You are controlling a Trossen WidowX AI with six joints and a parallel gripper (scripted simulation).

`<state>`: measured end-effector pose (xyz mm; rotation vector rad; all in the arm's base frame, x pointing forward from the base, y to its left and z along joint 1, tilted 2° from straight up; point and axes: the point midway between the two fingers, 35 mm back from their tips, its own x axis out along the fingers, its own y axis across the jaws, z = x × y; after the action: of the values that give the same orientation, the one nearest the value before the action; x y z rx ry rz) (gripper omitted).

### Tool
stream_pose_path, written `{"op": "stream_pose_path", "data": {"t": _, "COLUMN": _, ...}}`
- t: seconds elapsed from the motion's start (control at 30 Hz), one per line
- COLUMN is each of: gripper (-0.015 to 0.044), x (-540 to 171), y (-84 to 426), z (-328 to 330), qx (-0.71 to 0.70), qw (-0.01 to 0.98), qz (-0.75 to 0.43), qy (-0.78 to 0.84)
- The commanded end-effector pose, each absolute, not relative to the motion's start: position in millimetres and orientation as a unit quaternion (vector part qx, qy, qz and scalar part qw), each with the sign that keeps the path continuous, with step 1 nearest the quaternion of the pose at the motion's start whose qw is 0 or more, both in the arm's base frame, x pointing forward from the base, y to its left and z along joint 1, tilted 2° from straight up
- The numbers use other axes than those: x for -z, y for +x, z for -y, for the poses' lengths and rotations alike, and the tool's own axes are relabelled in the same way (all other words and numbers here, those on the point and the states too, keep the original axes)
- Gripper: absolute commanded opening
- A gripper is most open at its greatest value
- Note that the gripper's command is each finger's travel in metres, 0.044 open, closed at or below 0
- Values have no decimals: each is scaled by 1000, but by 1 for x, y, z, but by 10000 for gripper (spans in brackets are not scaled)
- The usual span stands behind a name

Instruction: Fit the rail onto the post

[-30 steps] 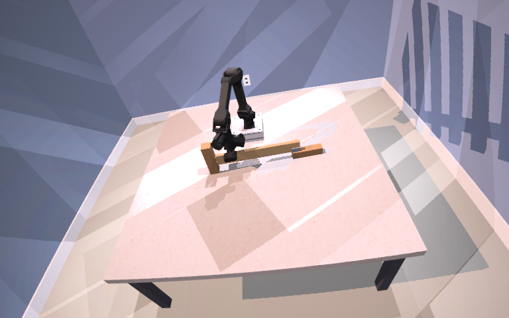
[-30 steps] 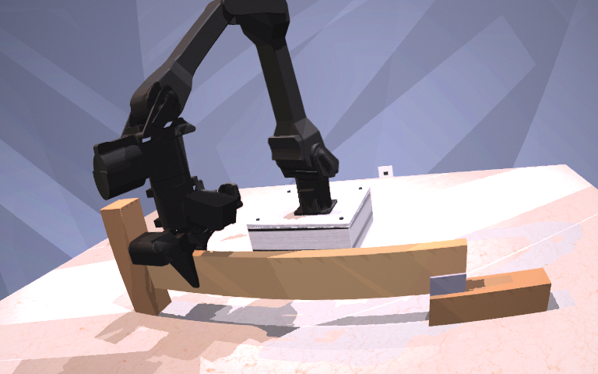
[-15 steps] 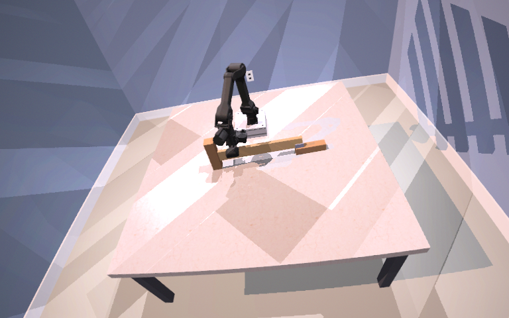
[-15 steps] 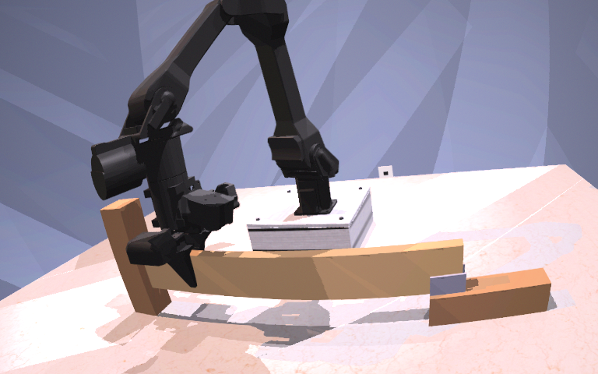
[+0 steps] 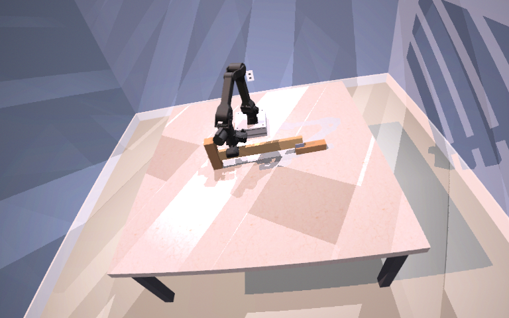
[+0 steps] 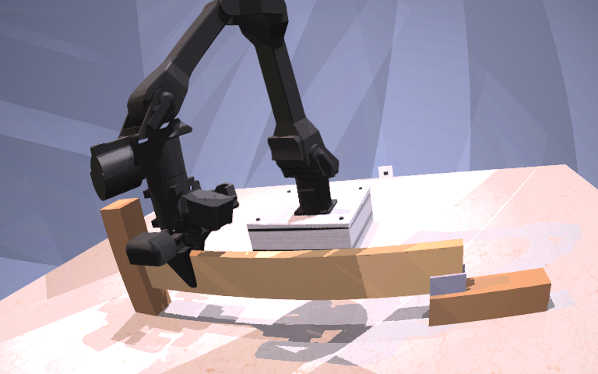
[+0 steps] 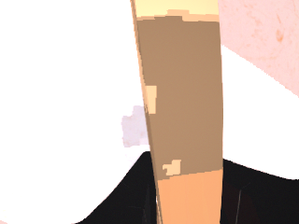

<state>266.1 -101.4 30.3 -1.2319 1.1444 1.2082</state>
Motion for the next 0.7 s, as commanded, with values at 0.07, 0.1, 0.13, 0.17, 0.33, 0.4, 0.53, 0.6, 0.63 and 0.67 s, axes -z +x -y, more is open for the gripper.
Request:
{"op": "stream_pose_path", "data": {"t": 0.07, "gripper": 184, "x": -30, "y": 266, "z": 101, "qx": -502, "qw": 510, "qz": -475, "qy": -512}}
{"op": "stream_pose_path", "data": {"t": 0.1, "gripper": 210, "x": -30, "y": 266, "z": 101, "qx": -502, "qw": 510, "qz": -475, "qy": -512}}
{"op": "stream_pose_path", "data": {"t": 0.13, "gripper": 236, "x": -30, "y": 266, "z": 101, "qx": -502, "qw": 510, "qz": -475, "qy": -512}}
{"op": "stream_pose_path", "data": {"t": 0.17, "gripper": 263, "x": -30, "y": 266, "z": 101, "qx": -502, "qw": 510, "qz": -475, "qy": -512}}
{"op": "stream_pose_path", "data": {"t": 0.33, "gripper": 394, "x": -30, "y": 266, "z": 101, "qx": -502, "qw": 510, "qz": -475, "qy": -512}}
{"op": "stream_pose_path", "data": {"t": 0.4, "gripper": 440, "x": -30, "y": 266, "z": 101, "qx": -502, "qw": 510, "qz": -475, "qy": -512}}
{"op": "stream_pose_path", "data": {"t": 0.53, "gripper": 440, "x": -30, "y": 266, "z": 101, "qx": -502, "qw": 510, "qz": -475, "qy": -512}}
{"op": "stream_pose_path", "data": {"t": 0.6, "gripper": 440, "x": -37, "y": 266, "z": 95, "qx": -501, "qw": 510, "qz": -475, "qy": -512}}
{"op": "stream_pose_path", "data": {"t": 0.63, "gripper": 440, "x": -46, "y": 266, "z": 86, "qx": -500, "qw": 511, "qz": -476, "qy": -513}}
{"op": "stream_pose_path", "data": {"t": 0.67, "gripper": 440, "x": -54, "y": 265, "z": 78, "qx": -499, "qw": 511, "qz": -475, "qy": -514}}
